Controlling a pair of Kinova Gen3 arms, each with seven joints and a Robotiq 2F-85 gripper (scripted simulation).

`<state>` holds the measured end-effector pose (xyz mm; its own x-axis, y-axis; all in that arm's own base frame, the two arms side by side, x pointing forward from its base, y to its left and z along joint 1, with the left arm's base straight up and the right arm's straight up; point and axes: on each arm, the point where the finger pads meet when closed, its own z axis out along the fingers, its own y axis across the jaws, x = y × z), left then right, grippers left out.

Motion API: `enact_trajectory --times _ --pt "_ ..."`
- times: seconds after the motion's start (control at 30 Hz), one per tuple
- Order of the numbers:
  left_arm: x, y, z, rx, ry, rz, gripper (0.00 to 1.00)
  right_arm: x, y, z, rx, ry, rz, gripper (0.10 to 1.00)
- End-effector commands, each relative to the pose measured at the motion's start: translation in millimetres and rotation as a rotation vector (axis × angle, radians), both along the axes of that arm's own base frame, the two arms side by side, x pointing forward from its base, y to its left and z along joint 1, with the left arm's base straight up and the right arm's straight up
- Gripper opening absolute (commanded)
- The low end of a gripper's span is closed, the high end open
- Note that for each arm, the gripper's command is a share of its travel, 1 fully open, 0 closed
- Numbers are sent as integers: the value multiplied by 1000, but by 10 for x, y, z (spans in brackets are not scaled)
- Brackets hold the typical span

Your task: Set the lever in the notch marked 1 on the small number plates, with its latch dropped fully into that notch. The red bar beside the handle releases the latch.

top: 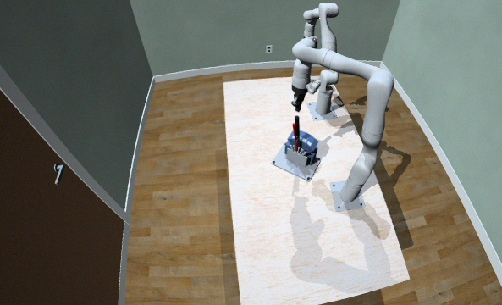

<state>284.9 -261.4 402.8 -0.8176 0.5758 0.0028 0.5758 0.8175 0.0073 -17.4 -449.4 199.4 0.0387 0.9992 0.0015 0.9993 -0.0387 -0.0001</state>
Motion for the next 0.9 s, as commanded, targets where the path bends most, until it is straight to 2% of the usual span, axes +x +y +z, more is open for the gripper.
enact_trajectory --times 0.0,0.33,0.37,0.87 --pt "1 0 7 -1 -1 0 99 0 -3 6 -2 0 0 1000" --pt "1 0 7 -1 -1 0 99 0 -3 6 -2 0 0 1000" --pt "1 0 7 -1 -1 0 975 0 -3 6 -2 0 0 1000" --pt "1 0 7 -1 -1 0 975 0 -3 6 -2 0 0 1000"
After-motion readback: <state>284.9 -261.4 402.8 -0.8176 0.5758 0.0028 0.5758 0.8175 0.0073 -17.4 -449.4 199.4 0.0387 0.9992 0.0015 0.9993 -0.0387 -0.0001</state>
